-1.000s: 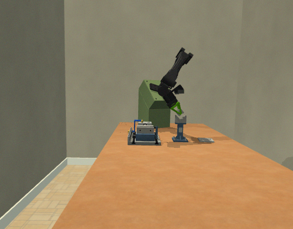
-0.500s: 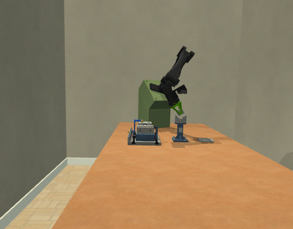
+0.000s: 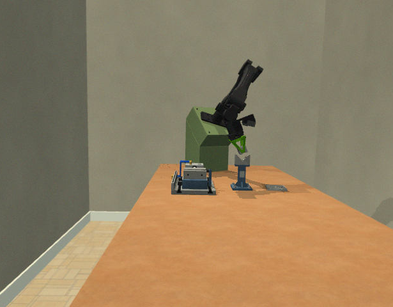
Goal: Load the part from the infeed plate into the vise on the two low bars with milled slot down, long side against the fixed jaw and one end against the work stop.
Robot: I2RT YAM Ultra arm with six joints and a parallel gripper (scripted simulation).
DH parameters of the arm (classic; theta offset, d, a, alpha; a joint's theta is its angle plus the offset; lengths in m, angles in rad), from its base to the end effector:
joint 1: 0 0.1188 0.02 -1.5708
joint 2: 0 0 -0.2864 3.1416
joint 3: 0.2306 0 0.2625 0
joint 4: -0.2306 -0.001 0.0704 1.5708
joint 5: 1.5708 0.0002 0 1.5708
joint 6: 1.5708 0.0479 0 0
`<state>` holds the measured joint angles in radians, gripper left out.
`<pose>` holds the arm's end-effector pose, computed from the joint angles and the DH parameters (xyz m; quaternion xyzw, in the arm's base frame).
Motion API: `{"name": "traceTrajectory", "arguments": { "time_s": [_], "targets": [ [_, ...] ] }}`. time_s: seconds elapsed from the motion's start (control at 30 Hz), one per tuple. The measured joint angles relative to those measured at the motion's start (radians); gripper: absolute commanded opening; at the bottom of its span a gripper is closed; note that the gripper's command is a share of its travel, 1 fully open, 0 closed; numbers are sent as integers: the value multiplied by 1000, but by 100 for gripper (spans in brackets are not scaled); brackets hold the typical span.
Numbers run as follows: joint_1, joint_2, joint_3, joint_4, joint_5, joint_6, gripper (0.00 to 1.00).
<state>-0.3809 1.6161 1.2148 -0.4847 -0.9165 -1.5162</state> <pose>0.3436 -0.0956 0.2831 -0.5794 0.6324 -0.0018 0.5141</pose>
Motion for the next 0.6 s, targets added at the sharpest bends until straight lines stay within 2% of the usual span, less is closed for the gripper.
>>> {"name": "traceTrajectory", "arguments": {
  "time_s": [0.6],
  "targets": [
    [73, -65, 0, -37, 224, 66, 0]
  ]
}}
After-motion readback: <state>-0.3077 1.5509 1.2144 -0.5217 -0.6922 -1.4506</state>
